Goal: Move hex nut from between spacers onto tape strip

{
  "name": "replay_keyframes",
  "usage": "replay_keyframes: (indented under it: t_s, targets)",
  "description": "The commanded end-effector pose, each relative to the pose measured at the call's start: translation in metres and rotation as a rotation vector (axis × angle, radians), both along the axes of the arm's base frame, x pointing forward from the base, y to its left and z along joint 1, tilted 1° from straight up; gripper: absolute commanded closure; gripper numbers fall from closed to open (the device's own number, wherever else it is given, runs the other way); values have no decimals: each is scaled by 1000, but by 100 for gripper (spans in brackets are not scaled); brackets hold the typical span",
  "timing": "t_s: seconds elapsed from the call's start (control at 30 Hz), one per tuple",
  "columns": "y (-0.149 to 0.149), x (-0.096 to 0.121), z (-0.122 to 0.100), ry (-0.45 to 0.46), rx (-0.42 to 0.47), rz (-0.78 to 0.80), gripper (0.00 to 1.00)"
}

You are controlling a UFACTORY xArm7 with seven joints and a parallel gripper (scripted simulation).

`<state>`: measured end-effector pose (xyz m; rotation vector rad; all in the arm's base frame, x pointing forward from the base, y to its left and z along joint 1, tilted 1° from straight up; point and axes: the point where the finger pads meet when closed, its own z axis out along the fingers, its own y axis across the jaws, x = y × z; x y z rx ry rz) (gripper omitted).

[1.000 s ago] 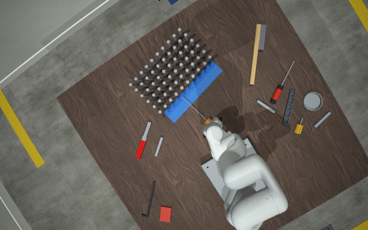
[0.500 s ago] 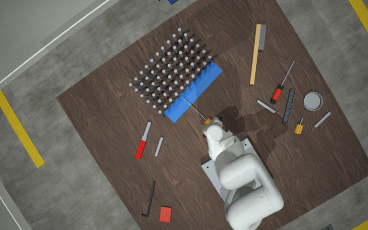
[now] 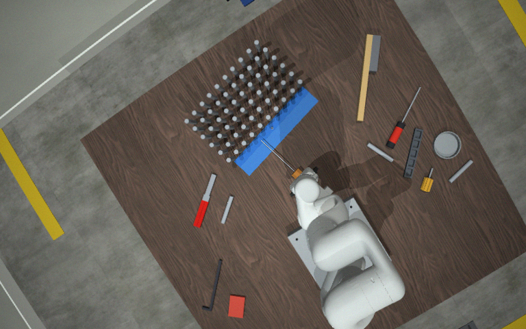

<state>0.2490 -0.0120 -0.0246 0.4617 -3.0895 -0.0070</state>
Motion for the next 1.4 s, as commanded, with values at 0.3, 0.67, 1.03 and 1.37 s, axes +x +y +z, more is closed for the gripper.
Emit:
replay_keyframes:
  t_s: [0.3,0.67,1.03,1.37]
  targets:
    - [0,1,0,-2,0,0,35]
    - [0,1,0,-2,0,0,35]
    - [0,1,0,-2,0,0,35]
    - [0,1,0,-2,0,0,35]
